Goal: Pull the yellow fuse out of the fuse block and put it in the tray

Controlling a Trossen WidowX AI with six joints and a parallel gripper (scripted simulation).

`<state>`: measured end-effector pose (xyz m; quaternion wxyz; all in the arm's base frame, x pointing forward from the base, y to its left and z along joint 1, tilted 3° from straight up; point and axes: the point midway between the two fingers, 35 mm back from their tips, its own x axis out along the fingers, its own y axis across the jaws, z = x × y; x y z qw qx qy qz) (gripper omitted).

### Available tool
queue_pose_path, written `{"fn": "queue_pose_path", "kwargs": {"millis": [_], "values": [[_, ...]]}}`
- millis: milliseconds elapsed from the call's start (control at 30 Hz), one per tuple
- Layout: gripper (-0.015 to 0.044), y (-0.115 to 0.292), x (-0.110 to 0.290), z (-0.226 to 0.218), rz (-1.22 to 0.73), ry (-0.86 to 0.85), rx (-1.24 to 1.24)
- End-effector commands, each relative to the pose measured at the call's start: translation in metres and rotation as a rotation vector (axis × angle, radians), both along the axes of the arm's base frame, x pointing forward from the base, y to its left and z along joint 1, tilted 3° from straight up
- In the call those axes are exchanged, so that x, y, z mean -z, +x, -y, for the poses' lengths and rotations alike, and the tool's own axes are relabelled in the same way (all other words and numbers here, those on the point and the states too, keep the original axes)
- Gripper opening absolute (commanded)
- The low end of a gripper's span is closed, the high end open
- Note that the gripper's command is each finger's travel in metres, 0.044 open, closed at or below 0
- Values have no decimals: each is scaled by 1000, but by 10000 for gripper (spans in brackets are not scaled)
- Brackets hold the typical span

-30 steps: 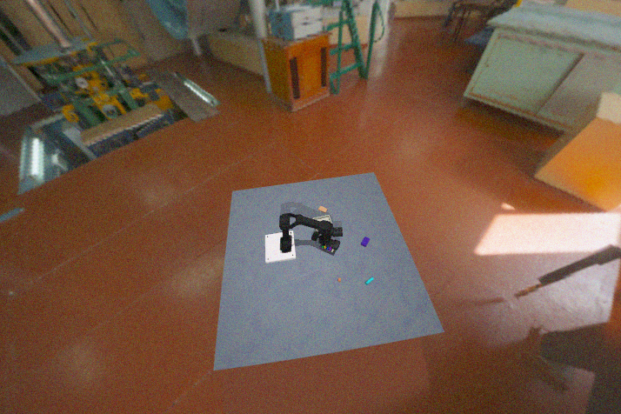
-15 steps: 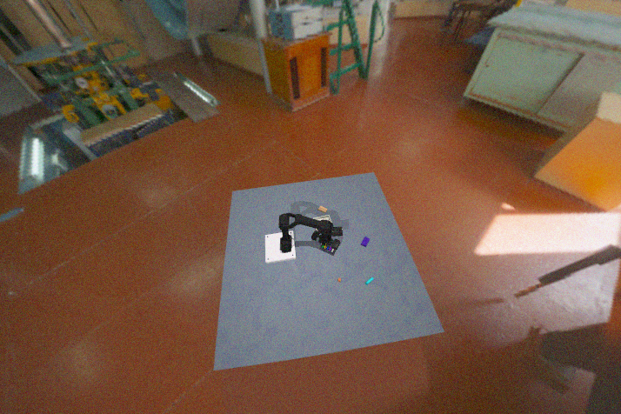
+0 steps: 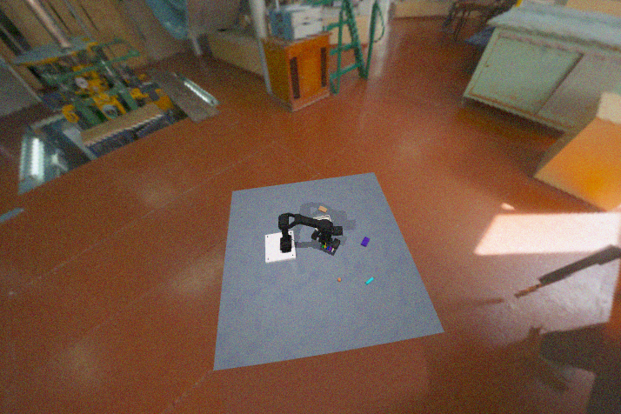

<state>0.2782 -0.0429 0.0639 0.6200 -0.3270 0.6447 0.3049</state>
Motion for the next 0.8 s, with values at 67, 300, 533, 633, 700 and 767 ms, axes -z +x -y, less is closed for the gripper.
{"fn": "queue_pose_path", "kwargs": {"millis": [67, 300, 533, 633, 700, 767], "values": [[0, 1, -4, -1, 4, 5, 1], [0, 1, -8, -1, 4, 6, 1], [0, 1, -18, -2, 5, 6, 1], [0, 1, -23, -2, 5, 6, 1], [0, 1, -26, -2, 5, 6, 1], [0, 1, -28, -2, 5, 6, 1]]}}
